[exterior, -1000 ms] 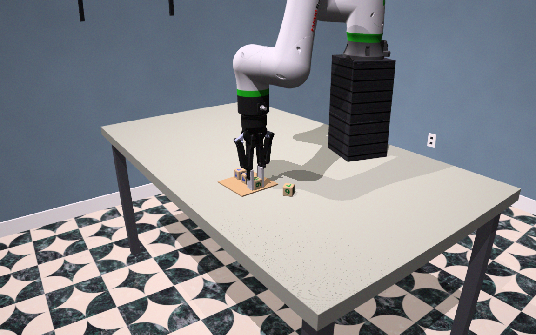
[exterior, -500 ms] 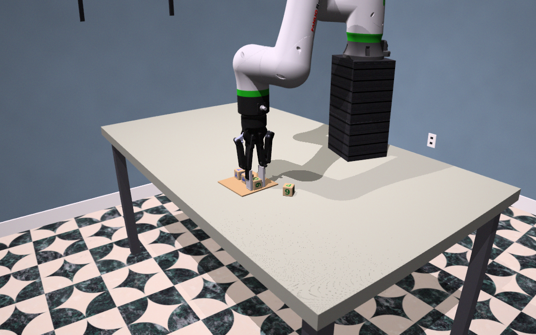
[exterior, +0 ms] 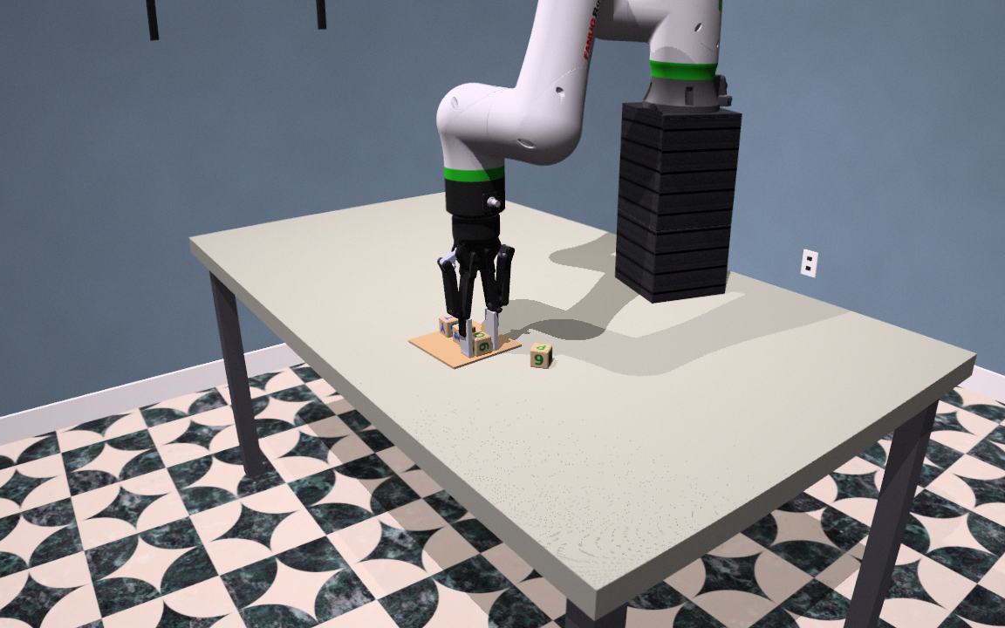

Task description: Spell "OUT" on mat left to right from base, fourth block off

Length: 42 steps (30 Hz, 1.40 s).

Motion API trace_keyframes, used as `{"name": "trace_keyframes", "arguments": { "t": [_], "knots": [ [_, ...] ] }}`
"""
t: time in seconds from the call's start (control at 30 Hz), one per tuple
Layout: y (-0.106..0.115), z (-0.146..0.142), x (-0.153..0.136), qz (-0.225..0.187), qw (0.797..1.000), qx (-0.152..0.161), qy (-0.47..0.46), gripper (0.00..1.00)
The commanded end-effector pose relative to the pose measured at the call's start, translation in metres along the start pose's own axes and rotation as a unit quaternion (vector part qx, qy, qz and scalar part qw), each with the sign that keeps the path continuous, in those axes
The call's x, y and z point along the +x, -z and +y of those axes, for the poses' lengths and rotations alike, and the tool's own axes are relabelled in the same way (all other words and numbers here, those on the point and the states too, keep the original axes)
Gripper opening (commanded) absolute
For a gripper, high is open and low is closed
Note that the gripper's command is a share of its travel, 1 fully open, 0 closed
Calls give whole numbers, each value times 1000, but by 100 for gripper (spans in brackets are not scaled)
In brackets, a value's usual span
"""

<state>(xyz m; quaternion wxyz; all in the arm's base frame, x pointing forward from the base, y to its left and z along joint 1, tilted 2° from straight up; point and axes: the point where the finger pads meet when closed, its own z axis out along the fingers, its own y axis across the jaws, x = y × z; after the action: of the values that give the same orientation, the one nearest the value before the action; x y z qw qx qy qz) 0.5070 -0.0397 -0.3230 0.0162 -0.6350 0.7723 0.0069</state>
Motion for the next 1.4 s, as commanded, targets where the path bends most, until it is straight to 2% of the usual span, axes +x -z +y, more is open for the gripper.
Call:
{"name": "trace_keyframes", "arguments": {
  "t": [0.0,0.23,0.7,1.0,1.03,1.37],
  "knots": [
    [2,0,0,0,1000,0,0,28],
    [14,0,0,0,1000,0,0,28],
    [82,0,0,0,1000,0,0,28],
    [90,0,0,0,1000,0,0,28],
    [90,0,0,0,1000,0,0,100],
    [90,0,0,0,1000,0,0,100]
  ]
}}
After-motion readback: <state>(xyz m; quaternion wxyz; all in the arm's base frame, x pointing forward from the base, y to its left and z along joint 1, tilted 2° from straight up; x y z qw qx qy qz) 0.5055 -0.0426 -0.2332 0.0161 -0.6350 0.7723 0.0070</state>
